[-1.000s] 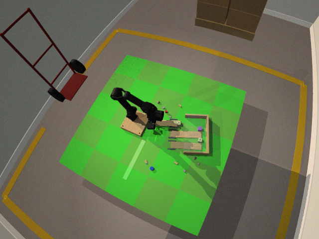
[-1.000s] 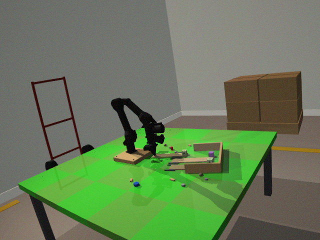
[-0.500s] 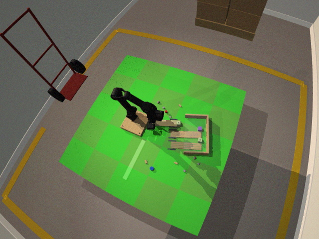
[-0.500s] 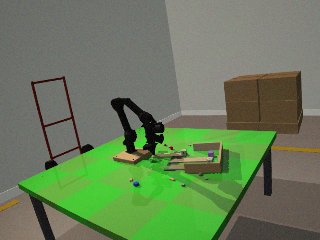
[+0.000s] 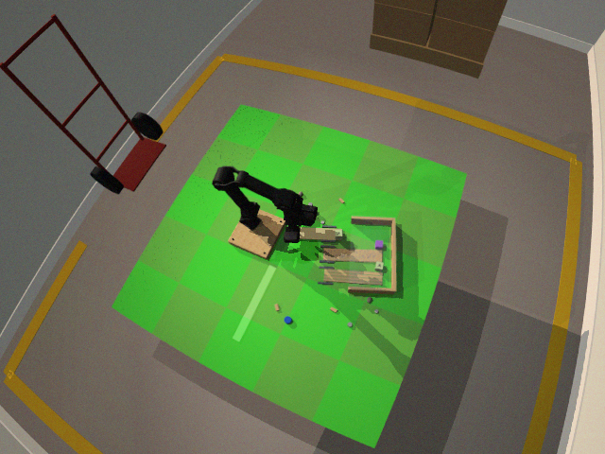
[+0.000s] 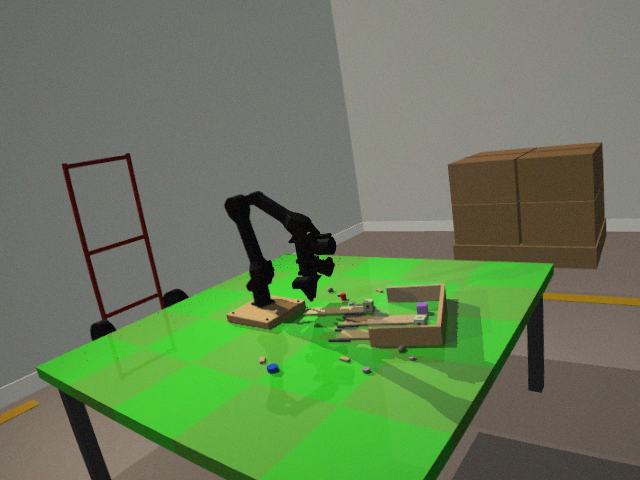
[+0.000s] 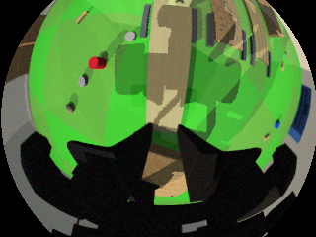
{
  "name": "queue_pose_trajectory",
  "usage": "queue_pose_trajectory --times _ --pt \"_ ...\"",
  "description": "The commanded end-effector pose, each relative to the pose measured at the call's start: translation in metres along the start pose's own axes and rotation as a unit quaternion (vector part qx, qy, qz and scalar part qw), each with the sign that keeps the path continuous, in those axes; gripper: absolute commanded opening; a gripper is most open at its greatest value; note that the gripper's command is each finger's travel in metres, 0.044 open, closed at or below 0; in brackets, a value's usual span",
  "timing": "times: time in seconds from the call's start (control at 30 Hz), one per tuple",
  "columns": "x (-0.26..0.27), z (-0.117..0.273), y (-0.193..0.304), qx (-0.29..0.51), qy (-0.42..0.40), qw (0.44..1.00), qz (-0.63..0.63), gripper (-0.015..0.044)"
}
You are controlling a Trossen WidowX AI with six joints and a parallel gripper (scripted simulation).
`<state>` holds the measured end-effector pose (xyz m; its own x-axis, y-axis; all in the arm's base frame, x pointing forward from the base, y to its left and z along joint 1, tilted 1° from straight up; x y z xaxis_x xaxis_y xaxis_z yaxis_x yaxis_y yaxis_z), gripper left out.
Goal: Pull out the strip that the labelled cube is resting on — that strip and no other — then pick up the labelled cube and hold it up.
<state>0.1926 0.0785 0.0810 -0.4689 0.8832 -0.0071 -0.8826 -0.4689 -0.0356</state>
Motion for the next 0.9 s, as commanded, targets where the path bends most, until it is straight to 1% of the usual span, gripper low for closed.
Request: queue_pose_trajectory --times 0.0,0.27,0.87 --pt "0.001 0.002 -0.015 -0.001 0.001 1.0 0.008 0.0236" --pt "0.003 0.006 -0.044 -0.002 0.001 1.0 0.008 0.044" --pt "0.006 0.016 -0.113 -0.005 0.001 1.0 0.008 0.044"
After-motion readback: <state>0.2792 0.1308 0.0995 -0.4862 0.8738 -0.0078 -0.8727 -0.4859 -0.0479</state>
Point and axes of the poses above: the point midway between the two fingers, 35 mm back from their tips, its own z axis back along the fingers, its own x axis across the jaws, y = z × x, the point moved 2 cm from there along z, back along the fingers, and after that the axes turned 5 degrees about -z, right-handed, at the moved point
